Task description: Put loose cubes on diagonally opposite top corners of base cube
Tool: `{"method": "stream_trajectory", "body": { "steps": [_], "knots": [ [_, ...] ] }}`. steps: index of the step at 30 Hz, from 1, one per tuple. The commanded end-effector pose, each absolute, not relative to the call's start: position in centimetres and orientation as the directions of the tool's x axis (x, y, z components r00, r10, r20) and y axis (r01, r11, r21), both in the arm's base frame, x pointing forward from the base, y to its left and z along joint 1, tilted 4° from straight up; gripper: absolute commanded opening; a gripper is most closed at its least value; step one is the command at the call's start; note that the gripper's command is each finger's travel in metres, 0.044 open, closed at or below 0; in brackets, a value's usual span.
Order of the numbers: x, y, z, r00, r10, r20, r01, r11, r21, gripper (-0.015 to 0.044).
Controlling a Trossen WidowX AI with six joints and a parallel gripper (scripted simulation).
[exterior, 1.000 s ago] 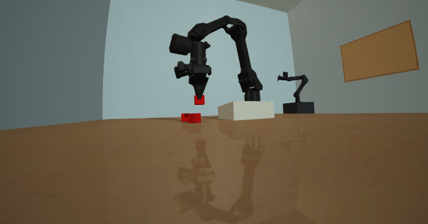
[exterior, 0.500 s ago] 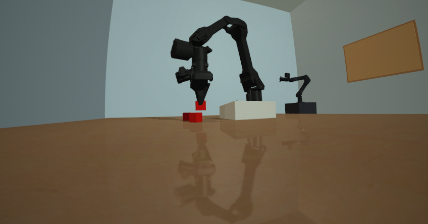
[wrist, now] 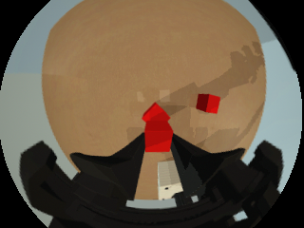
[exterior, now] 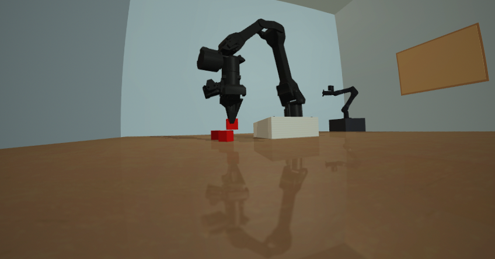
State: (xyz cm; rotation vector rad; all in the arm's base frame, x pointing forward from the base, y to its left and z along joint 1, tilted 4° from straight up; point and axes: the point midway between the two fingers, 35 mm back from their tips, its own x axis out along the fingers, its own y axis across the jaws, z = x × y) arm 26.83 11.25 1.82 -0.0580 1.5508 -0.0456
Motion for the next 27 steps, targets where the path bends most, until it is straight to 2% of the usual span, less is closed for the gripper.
{"method": "stream_trajectory", "body": {
  "steps": [1,12,16,27],
  "knots": [
    [26.7,11.3,1.7,0.016,-0.064,-0.998,-0.010,0.998,-0.064,0.0105],
    [26.7,11.3,1.7,0.016,-0.064,-0.998,-0.010,0.998,-0.064,0.0105],
    [26.7,11.3,1.7,0.016,-0.064,-0.998,-0.010,0.998,-0.064,0.0205],
    [26.8,11.3,2.9,0.018,-0.066,-0.998,-0.007,0.998,-0.066,0.0205]
  ]
}}
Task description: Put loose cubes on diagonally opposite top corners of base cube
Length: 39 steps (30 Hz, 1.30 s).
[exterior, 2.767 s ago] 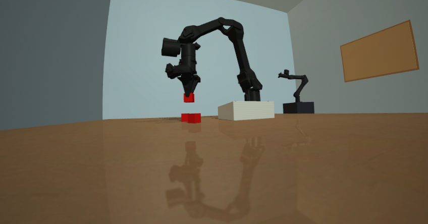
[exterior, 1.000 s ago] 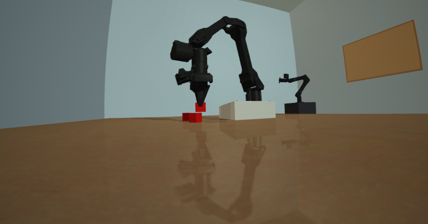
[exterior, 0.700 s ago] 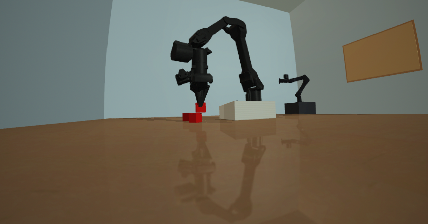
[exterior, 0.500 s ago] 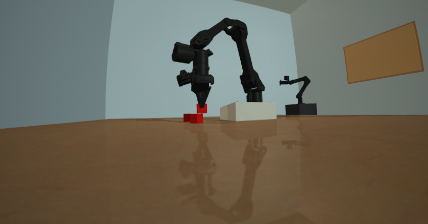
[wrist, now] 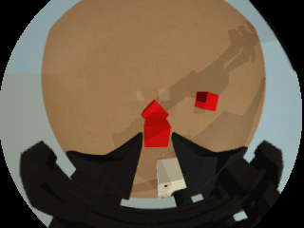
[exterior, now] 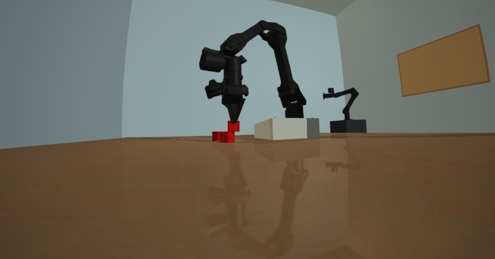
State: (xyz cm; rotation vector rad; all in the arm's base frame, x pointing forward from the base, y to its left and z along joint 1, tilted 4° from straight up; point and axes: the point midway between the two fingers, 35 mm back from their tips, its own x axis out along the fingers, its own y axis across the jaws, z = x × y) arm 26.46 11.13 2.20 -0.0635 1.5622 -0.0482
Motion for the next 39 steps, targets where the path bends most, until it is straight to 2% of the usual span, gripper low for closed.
{"method": "stream_trajectory", "body": {
  "steps": [1,19,20,22,30,39],
  "knots": [
    [26.8,11.3,3.0,0.018,-0.066,-0.998,-0.007,0.998,-0.066,0.0205],
    [26.7,11.4,4.8,0.018,-0.066,-0.998,-0.007,0.998,-0.066,0.0205],
    [26.6,11.3,4.5,0.012,-0.069,-0.998,-0.018,0.997,-0.069,0.0231],
    [26.8,10.9,4.7,0.013,-0.069,-0.998,-0.077,0.995,-0.070,0.0265],
    [28.4,8.7,6.0,0.015,-0.069,-0.998,-0.418,0.906,-0.069,0.0265],
    [29.8,6.0,7.4,0.017,-0.069,-0.997,-0.737,0.673,-0.059,0.0265]
  ]
}}
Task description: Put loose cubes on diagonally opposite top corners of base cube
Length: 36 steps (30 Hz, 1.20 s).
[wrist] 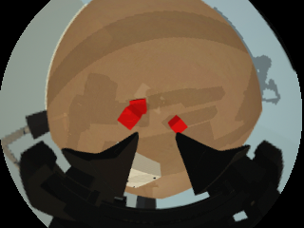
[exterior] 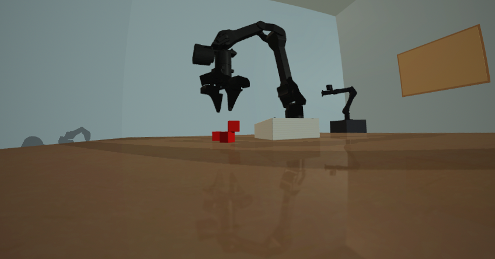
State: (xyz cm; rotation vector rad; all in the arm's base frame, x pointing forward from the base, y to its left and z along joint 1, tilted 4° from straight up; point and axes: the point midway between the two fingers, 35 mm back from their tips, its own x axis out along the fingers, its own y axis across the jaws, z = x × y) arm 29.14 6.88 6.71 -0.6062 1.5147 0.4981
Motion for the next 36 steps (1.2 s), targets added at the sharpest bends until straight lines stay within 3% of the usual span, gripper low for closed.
{"method": "stream_trajectory", "body": {
  "steps": [1,16,36],
  "knots": [
    [29.9,5.7,7.5,0.017,-0.070,-0.997,-0.767,0.640,-0.058,0.0265],
    [31.4,1.0,9.9,0.020,-0.073,-0.997,-0.998,0.061,-0.025,0.0265],
    [31.5,0.3,2.5,0.020,-0.074,-0.997,-0.998,0.054,-0.024,0.0265]
  ]
}}
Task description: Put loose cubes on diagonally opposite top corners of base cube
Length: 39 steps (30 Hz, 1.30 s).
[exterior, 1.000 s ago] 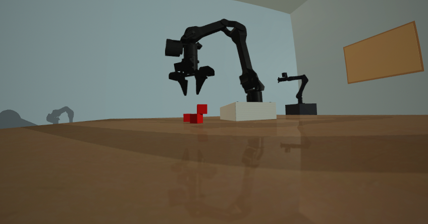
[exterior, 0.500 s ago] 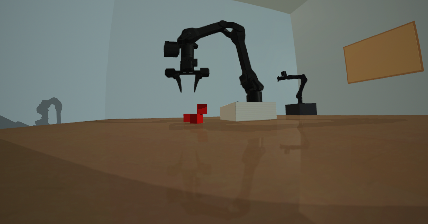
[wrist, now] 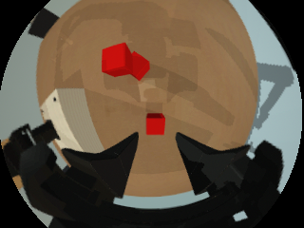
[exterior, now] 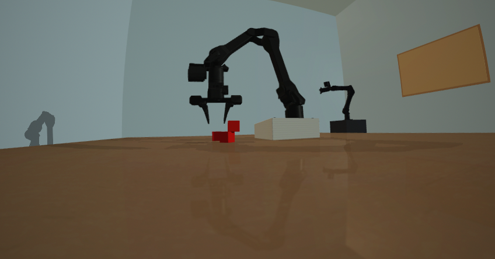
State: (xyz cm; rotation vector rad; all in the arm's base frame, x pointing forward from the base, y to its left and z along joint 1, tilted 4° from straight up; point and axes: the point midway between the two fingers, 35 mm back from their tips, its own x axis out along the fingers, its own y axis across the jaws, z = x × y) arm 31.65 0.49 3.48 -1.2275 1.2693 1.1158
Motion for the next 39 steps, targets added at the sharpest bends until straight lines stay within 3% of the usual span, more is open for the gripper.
{"method": "stream_trajectory", "body": {
  "steps": [1,27,33,39],
  "knots": [
    [31.5,0.3,2.3,0.020,-0.074,-0.997,-0.998,0.054,-0.024,0.0265],
    [31.6,0.1,-1.1,0.020,-0.074,-0.997,-0.998,0.054,-0.024,0.0265],
    [31.6,0.1,-1.1,0.020,-0.074,-0.997,-0.998,0.054,-0.024,0.0107],
    [31.7,0.1,-0.6,0.020,-0.074,-0.997,-0.998,0.054,-0.024,0.0105]
  ]
}}
